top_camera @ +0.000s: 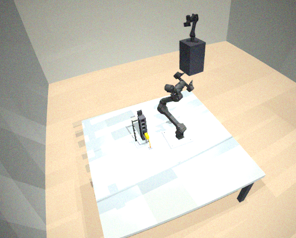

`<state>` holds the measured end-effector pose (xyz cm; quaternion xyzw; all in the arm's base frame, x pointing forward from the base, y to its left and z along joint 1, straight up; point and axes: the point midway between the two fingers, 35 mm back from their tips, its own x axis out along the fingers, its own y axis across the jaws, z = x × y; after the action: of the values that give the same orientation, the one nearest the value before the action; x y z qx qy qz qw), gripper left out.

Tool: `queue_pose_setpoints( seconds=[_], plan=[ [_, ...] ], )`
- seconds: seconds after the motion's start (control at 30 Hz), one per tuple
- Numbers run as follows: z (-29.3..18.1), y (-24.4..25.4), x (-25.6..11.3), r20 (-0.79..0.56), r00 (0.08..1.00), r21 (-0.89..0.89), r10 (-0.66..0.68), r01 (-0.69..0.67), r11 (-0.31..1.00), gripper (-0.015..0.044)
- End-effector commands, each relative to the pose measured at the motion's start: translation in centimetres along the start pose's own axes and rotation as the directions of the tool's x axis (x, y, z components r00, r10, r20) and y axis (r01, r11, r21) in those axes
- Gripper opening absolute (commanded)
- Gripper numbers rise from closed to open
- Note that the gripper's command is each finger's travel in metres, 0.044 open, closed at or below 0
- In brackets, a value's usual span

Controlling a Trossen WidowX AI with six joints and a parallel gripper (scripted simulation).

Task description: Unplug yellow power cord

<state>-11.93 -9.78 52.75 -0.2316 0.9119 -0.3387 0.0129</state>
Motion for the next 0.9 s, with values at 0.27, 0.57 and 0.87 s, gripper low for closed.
queue_pose_setpoints(
  seconds=[0.27,0.57,0.87],
  plan=[
    [-7.4,4.9,-1.0,-0.271,0.959,0.142,0.077,-0.039,0.989,0.0164],
    [-15.7,11.9,-7.1,-0.601,0.752,0.328,0.272,-0.078,0.941,0.016],
    [-19.9,17.7,-18.1,-0.804,0.367,0.497,0.469,-0.02,0.867,0.016]
  ],
)
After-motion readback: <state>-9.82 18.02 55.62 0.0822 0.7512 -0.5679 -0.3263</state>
